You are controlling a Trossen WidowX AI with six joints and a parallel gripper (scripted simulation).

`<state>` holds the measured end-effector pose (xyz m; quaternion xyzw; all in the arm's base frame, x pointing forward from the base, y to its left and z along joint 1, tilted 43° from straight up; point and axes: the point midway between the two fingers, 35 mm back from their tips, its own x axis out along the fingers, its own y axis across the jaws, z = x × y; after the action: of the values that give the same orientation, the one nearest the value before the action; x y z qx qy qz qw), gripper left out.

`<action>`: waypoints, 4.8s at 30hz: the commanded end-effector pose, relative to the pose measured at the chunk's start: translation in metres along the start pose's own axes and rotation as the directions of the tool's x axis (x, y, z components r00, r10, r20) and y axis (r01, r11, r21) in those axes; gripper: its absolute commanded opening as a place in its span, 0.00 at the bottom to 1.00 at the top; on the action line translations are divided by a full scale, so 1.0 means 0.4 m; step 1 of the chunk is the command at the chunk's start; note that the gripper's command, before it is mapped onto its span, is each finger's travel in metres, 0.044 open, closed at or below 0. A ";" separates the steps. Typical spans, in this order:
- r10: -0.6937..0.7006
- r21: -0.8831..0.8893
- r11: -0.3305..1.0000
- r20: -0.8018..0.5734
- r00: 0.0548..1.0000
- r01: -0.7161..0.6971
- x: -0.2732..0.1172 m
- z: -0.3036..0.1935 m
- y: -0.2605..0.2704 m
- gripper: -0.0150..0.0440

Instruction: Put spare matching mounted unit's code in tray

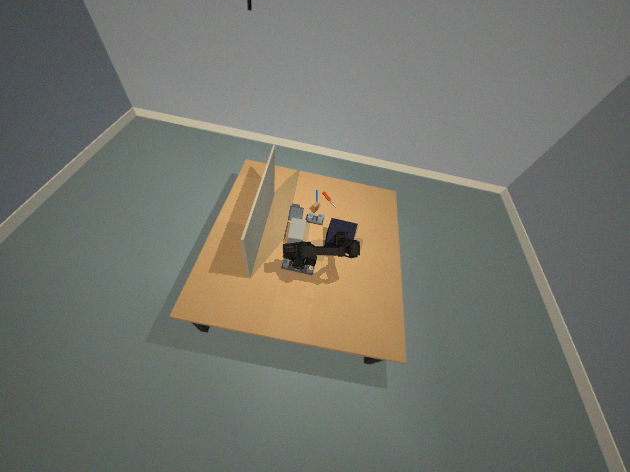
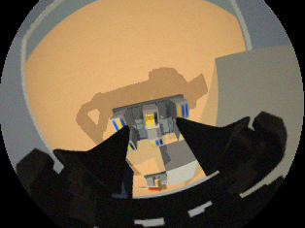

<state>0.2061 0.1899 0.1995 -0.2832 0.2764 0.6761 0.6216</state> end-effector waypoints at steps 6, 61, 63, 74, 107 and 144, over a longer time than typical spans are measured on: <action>0.007 0.004 1.000 -0.007 1.000 -0.007 0.038 -0.007 0.002 0.76; 0.008 0.004 1.000 -0.003 1.000 -0.008 0.236 -0.009 -0.001 0.76; 0.008 0.004 1.000 -0.003 1.000 -0.008 0.236 -0.009 -0.001 0.76; 0.008 0.004 1.000 -0.003 1.000 -0.008 0.236 -0.009 -0.001 0.76; 0.008 0.004 1.000 -0.003 1.000 -0.008 0.236 -0.009 -0.001 0.76; 0.008 0.004 1.000 -0.003 1.000 -0.008 0.236 -0.009 -0.001 0.76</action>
<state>0.1995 0.2522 0.1297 -0.2807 0.2773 0.6795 0.6185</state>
